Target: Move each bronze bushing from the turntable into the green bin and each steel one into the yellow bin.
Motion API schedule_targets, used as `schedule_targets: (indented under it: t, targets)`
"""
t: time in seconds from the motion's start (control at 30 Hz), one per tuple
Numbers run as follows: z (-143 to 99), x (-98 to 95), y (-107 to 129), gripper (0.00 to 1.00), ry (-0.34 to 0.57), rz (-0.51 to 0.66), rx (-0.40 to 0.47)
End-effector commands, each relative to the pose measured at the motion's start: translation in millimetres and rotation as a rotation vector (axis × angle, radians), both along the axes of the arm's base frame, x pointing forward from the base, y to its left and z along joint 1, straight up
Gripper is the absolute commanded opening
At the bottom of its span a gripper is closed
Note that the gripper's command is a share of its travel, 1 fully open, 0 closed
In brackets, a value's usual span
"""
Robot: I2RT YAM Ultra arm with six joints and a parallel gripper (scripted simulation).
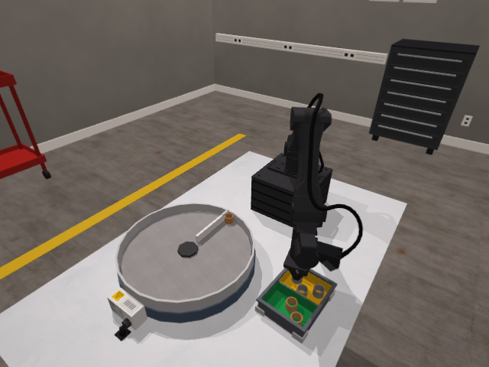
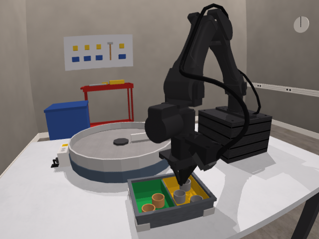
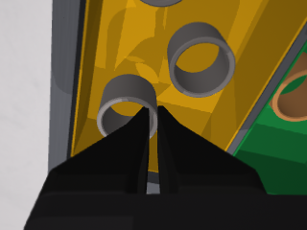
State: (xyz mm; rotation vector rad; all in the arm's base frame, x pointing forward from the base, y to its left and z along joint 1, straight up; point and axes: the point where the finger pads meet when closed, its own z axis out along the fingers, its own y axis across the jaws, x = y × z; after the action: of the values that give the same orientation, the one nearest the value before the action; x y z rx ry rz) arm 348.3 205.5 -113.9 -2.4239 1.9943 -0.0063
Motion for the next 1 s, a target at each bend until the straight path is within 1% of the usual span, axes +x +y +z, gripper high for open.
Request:
schedule_targets:
  t: [0.0, 0.23, 0.27, 0.3, 0.4, 0.97]
  targets:
    - [0, -1.9, -5, 0.0, 0.007, -0.005, -0.005]
    - [-1, -1.7, -7, 0.0, 0.001, -0.006, -0.001]
    - [3, 5.0, -3, 0.0, -0.017, -0.006, 0.009]
    - [4, 7.6, -2, 0.0, -0.025, -0.006, 0.014]
    - [4, 2.7, -2, 0.0, -0.01, -0.001, 0.005]
    - [4, 2.2, -2, 0.0, -0.008, 0.0, 0.004]
